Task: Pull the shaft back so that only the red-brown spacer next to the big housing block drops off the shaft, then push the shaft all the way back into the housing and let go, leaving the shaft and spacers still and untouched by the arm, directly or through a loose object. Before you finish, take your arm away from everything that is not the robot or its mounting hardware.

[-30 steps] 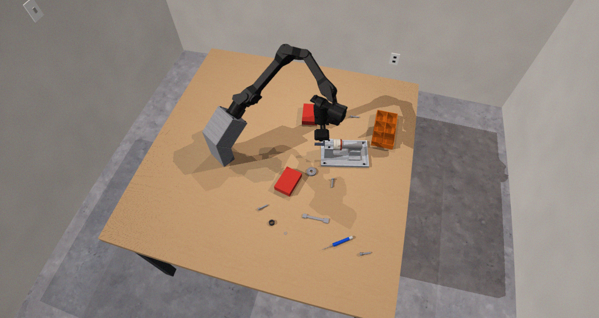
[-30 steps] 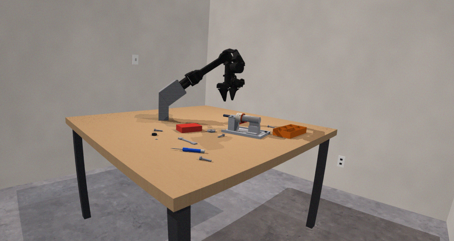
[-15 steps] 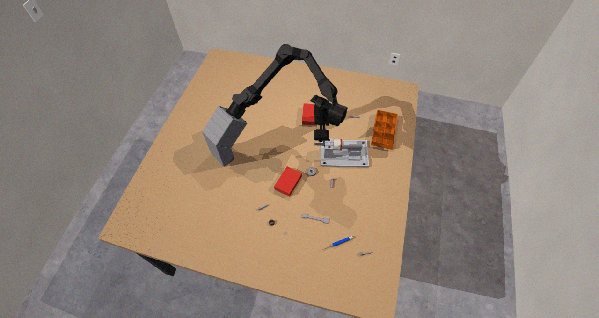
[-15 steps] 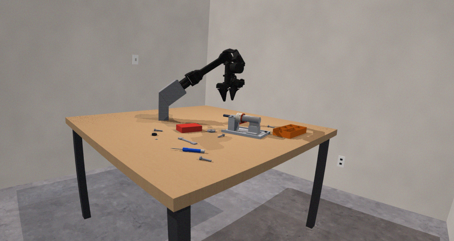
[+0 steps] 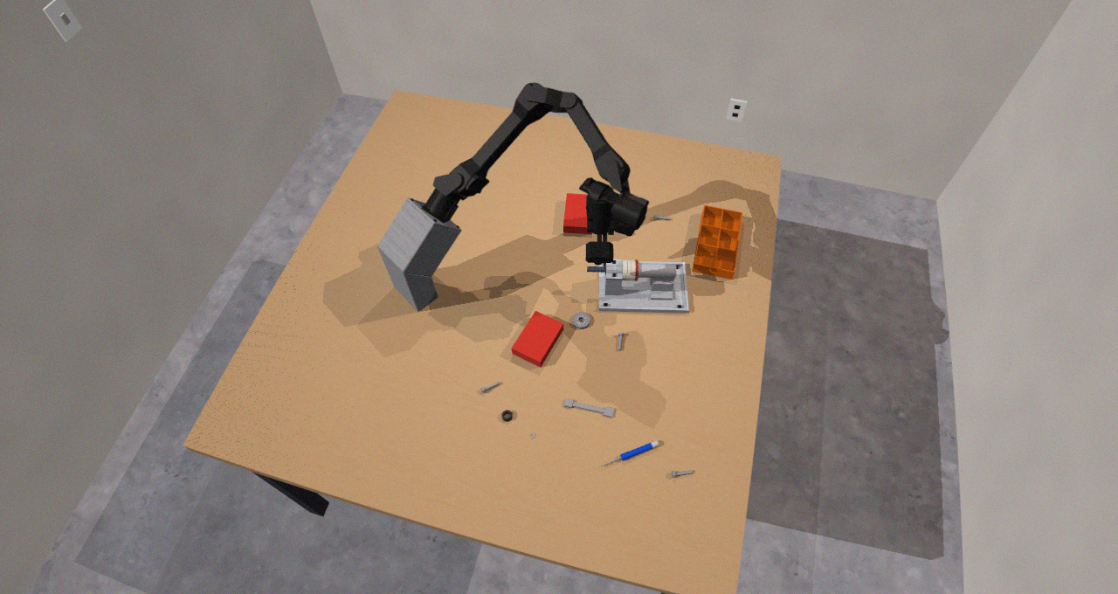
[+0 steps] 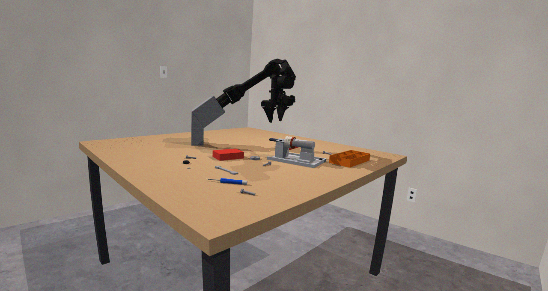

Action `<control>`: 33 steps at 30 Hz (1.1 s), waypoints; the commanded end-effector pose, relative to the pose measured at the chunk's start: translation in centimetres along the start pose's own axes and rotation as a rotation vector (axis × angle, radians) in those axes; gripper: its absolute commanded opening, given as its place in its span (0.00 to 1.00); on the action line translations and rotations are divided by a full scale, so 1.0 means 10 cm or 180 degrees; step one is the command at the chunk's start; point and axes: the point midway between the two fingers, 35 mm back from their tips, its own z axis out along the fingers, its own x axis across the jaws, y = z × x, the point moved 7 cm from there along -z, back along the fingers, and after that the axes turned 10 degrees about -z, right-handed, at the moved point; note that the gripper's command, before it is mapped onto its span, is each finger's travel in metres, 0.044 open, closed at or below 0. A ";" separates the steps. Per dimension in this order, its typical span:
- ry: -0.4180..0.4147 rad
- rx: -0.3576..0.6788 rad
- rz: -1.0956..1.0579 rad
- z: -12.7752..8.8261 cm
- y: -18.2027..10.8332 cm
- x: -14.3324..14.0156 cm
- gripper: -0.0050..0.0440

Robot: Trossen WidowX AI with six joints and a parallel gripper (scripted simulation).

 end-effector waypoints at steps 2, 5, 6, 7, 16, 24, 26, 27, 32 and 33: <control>-0.0009 0.0016 0.0027 0.00 -0.01 -0.01 1.00; -0.0009 0.0016 0.0027 0.00 -0.01 -0.01 1.00; -0.0009 0.0016 0.0027 0.00 -0.01 -0.01 1.00; -0.0009 0.0016 0.0027 0.00 -0.01 -0.01 1.00; -0.0005 0.0035 0.0039 0.39 -0.01 -0.02 1.00; -0.0007 0.0016 0.0026 0.60 -0.01 -0.01 1.00; -0.0007 0.0016 0.0026 0.60 -0.01 -0.01 1.00; -0.0007 0.0016 0.0026 0.60 -0.01 -0.01 1.00; -0.0007 0.0016 0.0026 0.60 -0.01 -0.01 1.00; -0.0007 0.0016 0.0026 0.60 -0.01 -0.01 1.00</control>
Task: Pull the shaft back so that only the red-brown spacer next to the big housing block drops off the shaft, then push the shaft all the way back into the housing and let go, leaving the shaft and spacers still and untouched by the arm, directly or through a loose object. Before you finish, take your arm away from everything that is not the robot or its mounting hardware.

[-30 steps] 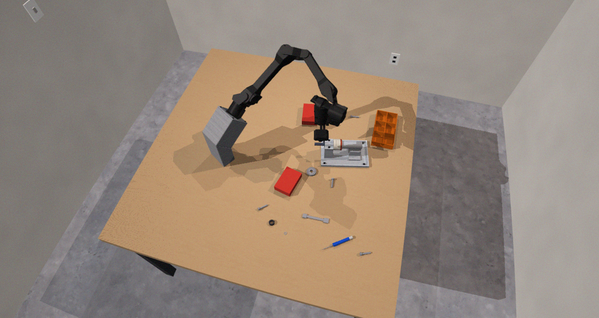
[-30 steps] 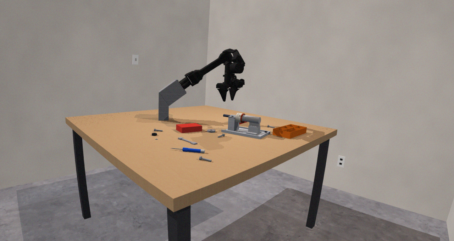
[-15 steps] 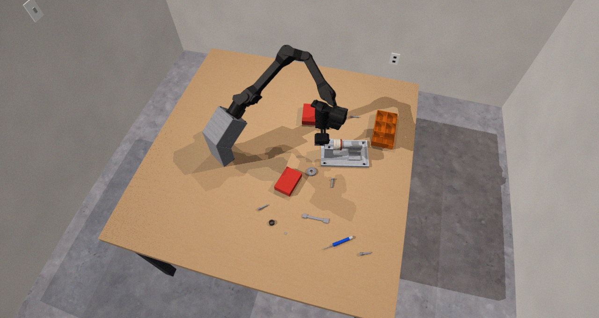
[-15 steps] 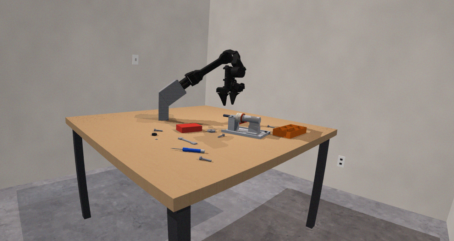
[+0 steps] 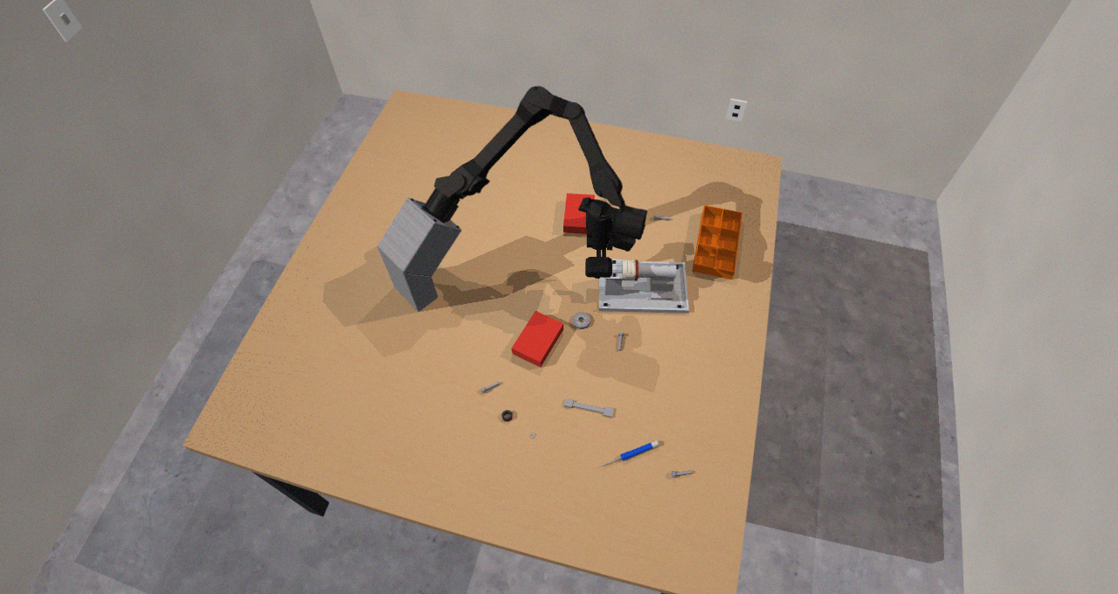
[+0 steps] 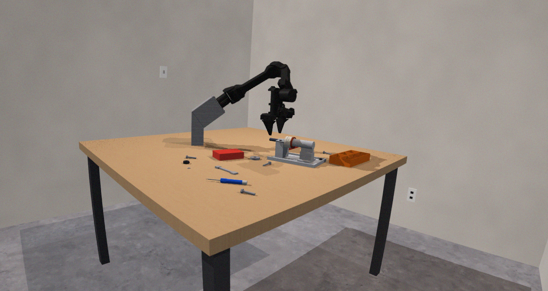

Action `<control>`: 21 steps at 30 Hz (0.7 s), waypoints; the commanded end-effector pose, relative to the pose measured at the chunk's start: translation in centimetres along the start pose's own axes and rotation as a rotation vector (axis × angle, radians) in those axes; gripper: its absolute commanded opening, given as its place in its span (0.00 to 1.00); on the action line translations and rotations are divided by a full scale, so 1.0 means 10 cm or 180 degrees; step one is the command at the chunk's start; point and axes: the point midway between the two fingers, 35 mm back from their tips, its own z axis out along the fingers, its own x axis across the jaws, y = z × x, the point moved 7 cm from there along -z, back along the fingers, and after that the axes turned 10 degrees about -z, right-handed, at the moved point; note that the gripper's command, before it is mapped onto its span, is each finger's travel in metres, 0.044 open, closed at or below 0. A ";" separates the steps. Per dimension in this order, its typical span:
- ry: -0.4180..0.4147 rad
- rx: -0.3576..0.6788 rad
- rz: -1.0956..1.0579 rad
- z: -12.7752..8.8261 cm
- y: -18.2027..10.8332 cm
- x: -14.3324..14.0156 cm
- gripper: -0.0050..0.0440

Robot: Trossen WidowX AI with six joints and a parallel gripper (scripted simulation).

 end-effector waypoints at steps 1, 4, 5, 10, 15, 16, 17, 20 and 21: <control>-0.0006 0.0019 0.0026 0.02 -0.01 -0.01 1.00; -0.0006 0.0019 0.0026 0.02 -0.01 -0.01 1.00; -0.0006 0.0019 0.0026 0.02 -0.01 -0.01 1.00; -0.0006 0.0019 0.0026 0.02 -0.01 -0.01 1.00; -0.0006 0.0019 0.0026 0.02 -0.01 -0.01 1.00; -0.0006 0.0019 0.0026 0.02 -0.01 -0.01 1.00; -0.0006 0.0019 0.0026 0.02 -0.01 -0.01 1.00; -0.0007 0.0020 0.0026 0.03 -0.01 -0.01 1.00; -0.0007 0.0020 0.0026 0.04 -0.01 -0.01 1.00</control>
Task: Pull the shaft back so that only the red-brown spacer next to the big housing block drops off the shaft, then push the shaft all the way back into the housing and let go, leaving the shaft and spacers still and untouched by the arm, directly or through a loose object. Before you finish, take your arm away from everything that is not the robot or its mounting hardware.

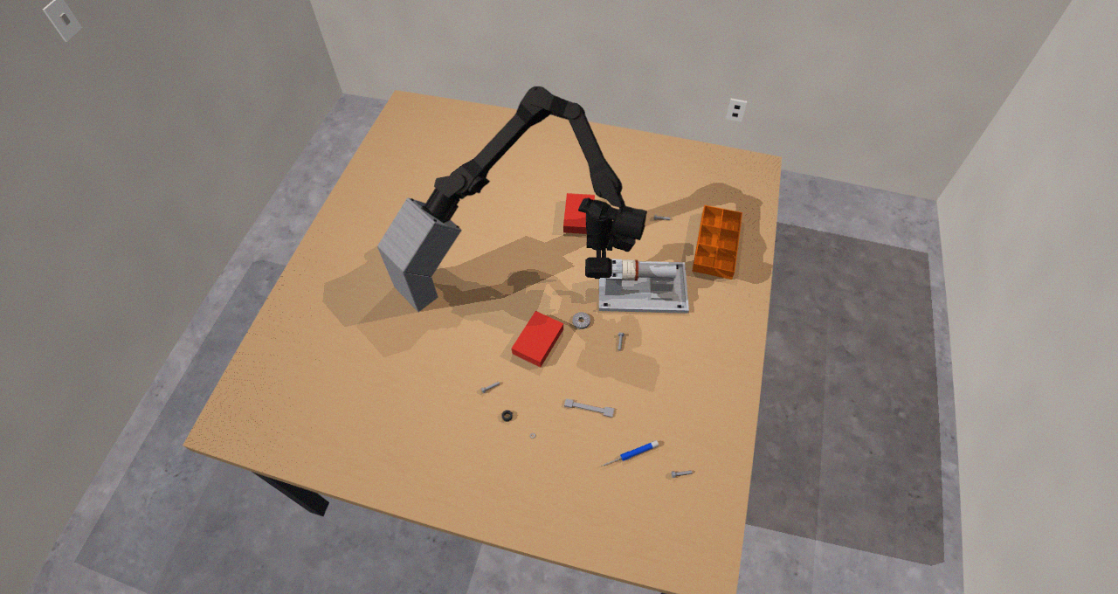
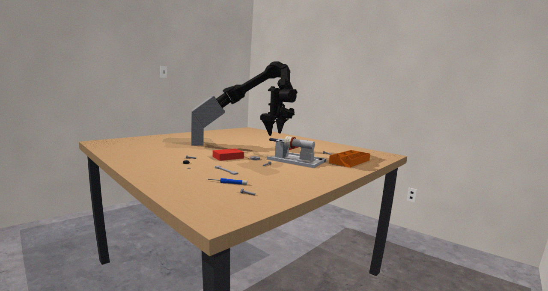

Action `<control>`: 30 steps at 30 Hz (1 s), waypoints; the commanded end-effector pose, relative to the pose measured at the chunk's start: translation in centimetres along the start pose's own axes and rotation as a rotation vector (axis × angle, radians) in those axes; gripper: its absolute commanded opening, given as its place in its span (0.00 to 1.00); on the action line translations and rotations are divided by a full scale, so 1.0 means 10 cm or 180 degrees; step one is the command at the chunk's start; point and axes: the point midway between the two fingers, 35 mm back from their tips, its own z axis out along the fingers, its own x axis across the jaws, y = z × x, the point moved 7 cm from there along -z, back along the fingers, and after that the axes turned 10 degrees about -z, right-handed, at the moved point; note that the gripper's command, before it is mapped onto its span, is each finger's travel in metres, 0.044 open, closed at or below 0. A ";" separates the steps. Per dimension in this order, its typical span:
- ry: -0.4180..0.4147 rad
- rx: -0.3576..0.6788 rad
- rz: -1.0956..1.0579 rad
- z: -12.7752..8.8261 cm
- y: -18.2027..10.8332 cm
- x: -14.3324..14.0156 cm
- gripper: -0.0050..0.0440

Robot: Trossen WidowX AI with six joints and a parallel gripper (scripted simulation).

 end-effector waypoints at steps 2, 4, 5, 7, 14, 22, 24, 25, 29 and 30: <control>-0.0007 0.0020 0.0022 0.06 -0.01 -0.01 1.00; -0.0007 0.0021 0.0021 0.09 -0.01 -0.01 1.00; -0.0008 0.0021 0.0021 0.11 -0.01 -0.01 1.00; -0.0008 0.0022 0.0021 0.13 -0.01 -0.01 1.00; -0.0009 0.0023 0.0021 0.22 -0.01 -0.02 1.00; -0.0009 0.0021 0.0022 0.35 -0.02 -0.02 1.00; -0.0009 0.0021 0.0022 0.37 -0.02 -0.02 1.00; -0.0009 0.0021 0.0022 0.37 -0.02 -0.02 1.00; -0.0008 0.0019 0.0023 0.43 -0.02 -0.02 1.00; -0.0008 0.0018 0.0023 0.43 -0.02 -0.02 1.00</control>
